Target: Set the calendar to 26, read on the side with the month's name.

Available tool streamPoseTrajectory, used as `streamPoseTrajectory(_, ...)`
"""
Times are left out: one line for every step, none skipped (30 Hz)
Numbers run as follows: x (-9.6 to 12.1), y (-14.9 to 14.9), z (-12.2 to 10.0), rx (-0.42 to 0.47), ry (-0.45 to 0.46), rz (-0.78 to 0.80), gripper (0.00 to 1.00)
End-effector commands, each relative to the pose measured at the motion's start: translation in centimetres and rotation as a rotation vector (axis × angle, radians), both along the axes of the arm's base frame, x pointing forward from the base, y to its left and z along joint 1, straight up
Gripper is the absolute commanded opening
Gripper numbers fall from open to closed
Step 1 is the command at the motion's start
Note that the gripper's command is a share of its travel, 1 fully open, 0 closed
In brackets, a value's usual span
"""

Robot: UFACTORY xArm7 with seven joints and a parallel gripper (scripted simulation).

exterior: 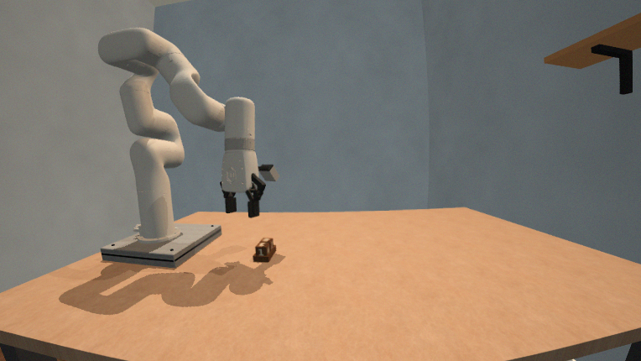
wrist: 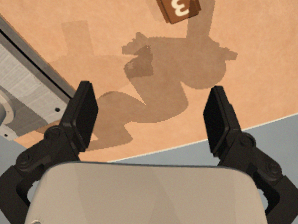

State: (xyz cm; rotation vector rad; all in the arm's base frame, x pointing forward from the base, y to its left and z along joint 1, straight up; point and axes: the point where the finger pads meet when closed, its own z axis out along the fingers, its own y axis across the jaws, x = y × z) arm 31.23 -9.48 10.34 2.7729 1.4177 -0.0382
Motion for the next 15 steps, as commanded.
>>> streamPoseTrajectory(-0.5, -0.4, 0.0, 0.015, -0.002, 0.174, 1.00)
streamPoseTrajectory(-0.5, -0.4, 0.0, 0.015, -0.002, 0.174, 1.00)
streamPoseTrajectory(-0.5, -0.4, 0.0, 0.015, -0.002, 0.174, 1.00)
streamPoseTrajectory(-0.6, -0.4, 0.0, 0.016, -0.002, 0.194, 1.00)
streamPoseTrajectory(-0.9, -0.5, -0.1, 0.017, 0.001, 0.274, 1.00)
streamPoseTrajectory(-1.1, -0.5, -0.2, 0.018, 0.001, 0.305, 1.00)
streamPoseTrajectory(-1.2, -0.6, -0.2, 0.018, 0.002, 0.329, 1.00)
streamPoseTrajectory(-1.2, -0.6, -0.2, 0.019, 0.003, 0.352, 1.00)
streamPoseTrajectory(-1.4, -0.7, -0.3, 0.020, 0.004, 0.393, 1.00)
streamPoseTrajectory(-1.5, -0.7, -0.3, 0.020, 0.004, 0.426, 1.00)
streamPoseTrajectory(-1.5, -0.7, -0.3, 0.020, 0.004, 0.427, 1.00)
streamPoseTrajectory(-1.8, -0.8, -0.4, 0.022, 0.006, 0.491, 1.00)
streamPoseTrajectory(-1.8, -0.8, -0.4, 0.022, 0.006, 0.499, 1.00)
streamPoseTrajectory(-2.0, -0.8, -0.5, 0.023, 0.007, 0.551, 1.00)
streamPoseTrajectory(-2.1, -0.8, -0.5, 0.024, 0.007, 0.567, 1.00)
